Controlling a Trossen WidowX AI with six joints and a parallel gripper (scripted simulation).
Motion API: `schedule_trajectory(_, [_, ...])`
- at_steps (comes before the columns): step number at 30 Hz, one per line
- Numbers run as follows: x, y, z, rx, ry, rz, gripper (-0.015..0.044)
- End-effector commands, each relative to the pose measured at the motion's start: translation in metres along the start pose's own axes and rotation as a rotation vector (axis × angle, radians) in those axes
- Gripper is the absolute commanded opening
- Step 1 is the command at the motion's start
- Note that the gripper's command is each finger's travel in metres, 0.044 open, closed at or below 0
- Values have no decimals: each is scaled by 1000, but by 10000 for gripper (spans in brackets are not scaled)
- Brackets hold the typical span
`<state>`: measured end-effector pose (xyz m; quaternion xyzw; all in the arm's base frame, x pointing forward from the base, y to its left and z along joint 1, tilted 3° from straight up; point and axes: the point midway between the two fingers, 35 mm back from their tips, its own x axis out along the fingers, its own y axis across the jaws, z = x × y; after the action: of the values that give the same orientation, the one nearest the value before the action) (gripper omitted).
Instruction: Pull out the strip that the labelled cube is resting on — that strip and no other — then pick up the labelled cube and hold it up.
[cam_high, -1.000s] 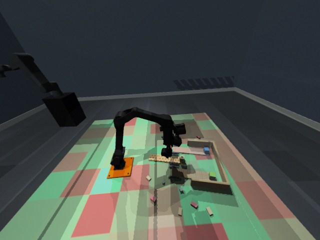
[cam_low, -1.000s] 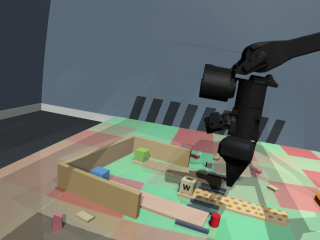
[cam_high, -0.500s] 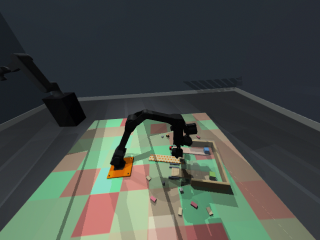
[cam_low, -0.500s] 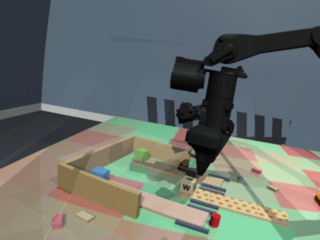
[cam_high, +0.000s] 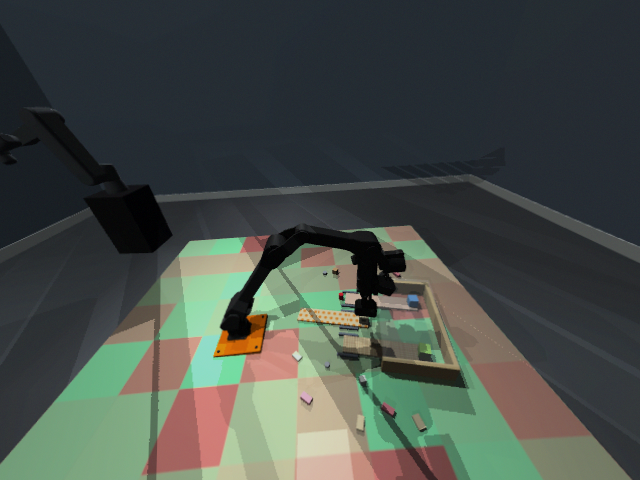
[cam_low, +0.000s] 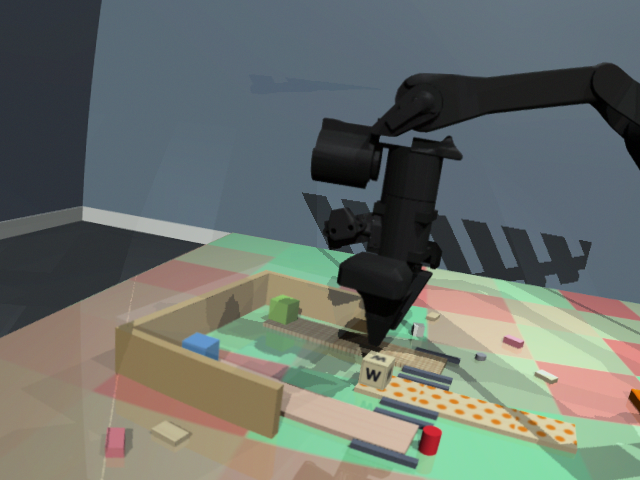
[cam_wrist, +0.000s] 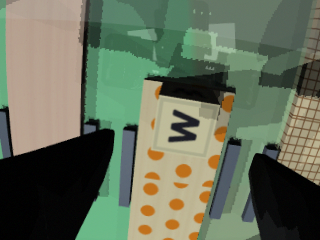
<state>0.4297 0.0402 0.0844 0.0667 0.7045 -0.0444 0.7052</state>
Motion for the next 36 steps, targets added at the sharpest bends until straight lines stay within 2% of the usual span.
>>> schedule_trajectory(1, [10,-1,0,-3,9,-6,250])
schedule_trajectory(31, [51,-1,-1,-3,9,-6,250])
schedule_trajectory(35, [49,0,-1,-3,7,-2,145])
schedule_trajectory(36, [49,0,-1,-3,7,-2,138])
